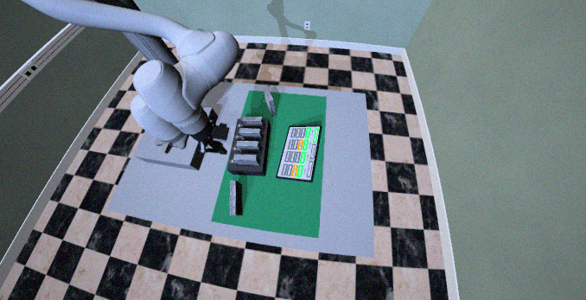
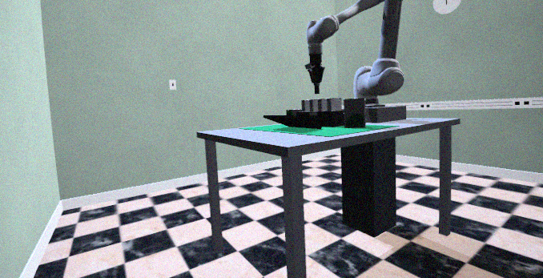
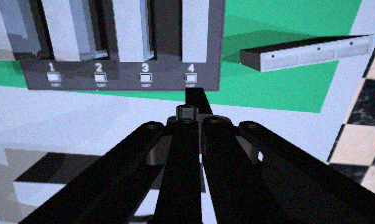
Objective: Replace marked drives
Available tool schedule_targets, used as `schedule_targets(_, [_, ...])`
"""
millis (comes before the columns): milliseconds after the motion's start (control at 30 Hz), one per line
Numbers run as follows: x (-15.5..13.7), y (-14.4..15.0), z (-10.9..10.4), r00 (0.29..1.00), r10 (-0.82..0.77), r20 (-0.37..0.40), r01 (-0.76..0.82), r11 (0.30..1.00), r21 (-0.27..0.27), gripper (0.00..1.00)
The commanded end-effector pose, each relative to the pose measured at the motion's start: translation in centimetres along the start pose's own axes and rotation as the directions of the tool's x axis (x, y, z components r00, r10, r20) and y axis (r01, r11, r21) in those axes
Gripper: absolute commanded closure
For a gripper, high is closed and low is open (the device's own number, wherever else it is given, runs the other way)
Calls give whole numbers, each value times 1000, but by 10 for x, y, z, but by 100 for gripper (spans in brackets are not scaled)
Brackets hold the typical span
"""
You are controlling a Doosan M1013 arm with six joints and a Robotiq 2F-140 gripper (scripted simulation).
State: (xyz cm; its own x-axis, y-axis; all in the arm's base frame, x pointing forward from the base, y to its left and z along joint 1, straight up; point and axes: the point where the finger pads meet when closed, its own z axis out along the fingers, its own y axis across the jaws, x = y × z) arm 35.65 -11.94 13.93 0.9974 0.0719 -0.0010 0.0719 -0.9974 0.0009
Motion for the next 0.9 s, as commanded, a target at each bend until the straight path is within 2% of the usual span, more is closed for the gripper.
schedule_targets(0, [0, 0, 0, 1000, 0, -1, 0, 1000, 0, 90])
schedule_targets(533, [0, 0, 1, 1000, 0, -1, 0, 1000, 0, 90])
schedule_targets(867, [1, 0, 14, 1000, 0, -1, 0, 1000, 1, 90])
